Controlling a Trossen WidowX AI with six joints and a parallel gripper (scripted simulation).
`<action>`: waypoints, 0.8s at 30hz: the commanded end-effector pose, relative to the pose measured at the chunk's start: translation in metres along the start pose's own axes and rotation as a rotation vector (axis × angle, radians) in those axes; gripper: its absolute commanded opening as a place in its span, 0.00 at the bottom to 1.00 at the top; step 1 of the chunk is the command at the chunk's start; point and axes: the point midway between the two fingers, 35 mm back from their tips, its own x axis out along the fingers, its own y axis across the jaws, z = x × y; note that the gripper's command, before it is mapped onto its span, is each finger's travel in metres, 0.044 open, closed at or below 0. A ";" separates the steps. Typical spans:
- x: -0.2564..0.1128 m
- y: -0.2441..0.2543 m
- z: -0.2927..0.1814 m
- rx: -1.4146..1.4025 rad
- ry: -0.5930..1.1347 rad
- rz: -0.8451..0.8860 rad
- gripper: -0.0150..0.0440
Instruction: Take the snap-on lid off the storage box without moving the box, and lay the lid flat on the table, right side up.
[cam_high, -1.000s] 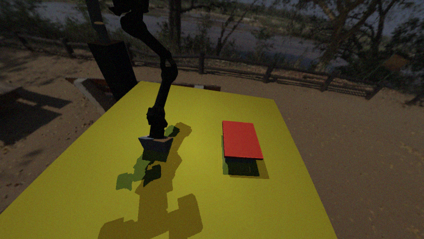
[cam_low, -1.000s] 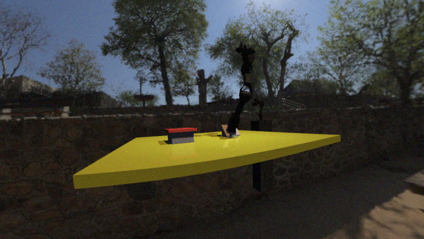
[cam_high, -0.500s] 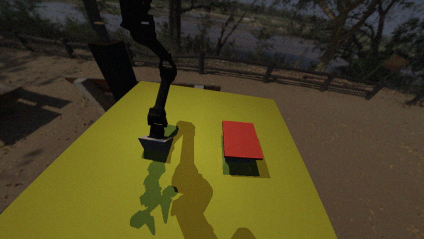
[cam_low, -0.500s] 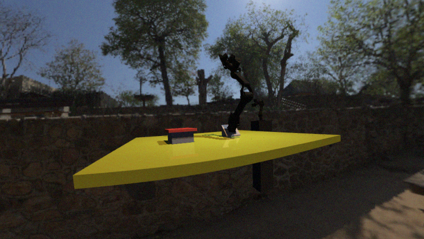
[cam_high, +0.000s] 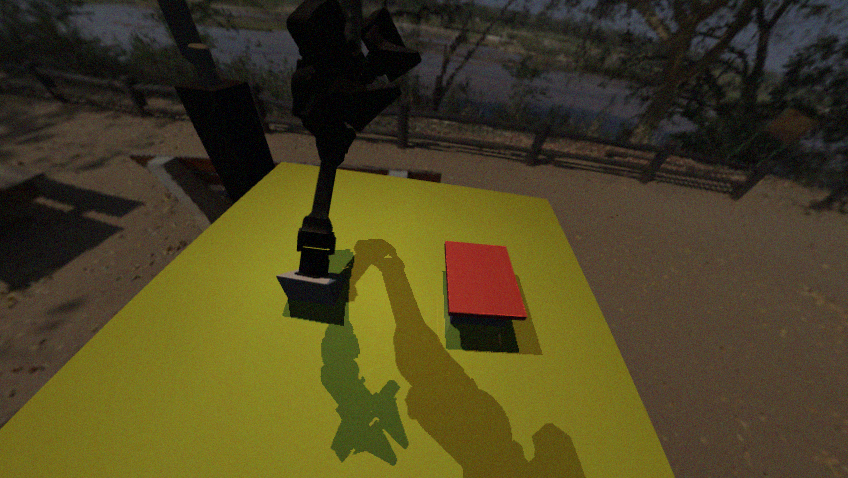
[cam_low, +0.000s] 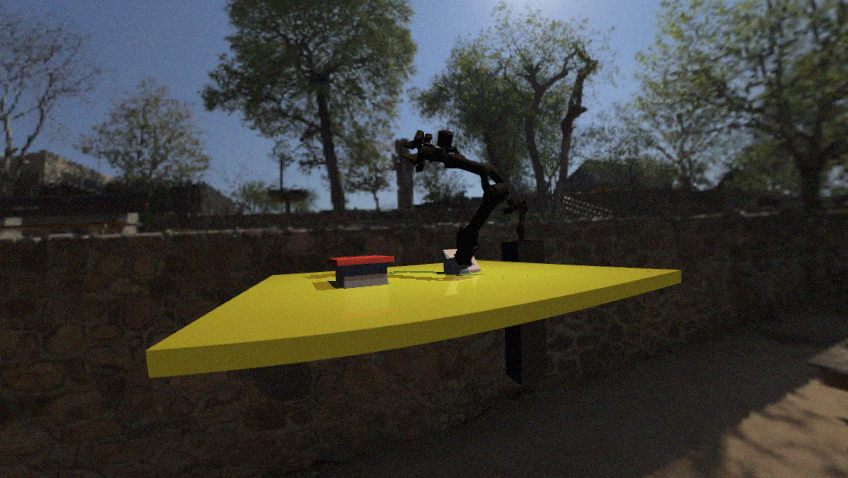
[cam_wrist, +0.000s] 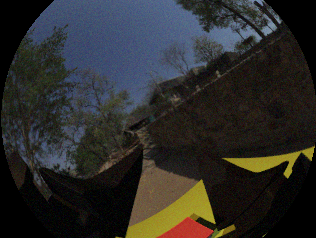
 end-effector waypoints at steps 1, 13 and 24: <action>0.016 -0.022 -0.073 0.173 0.234 -0.061 0.65; -0.003 -0.062 -0.233 0.529 0.721 -0.303 0.65; -0.051 -0.082 -0.322 0.736 1.002 -0.547 0.65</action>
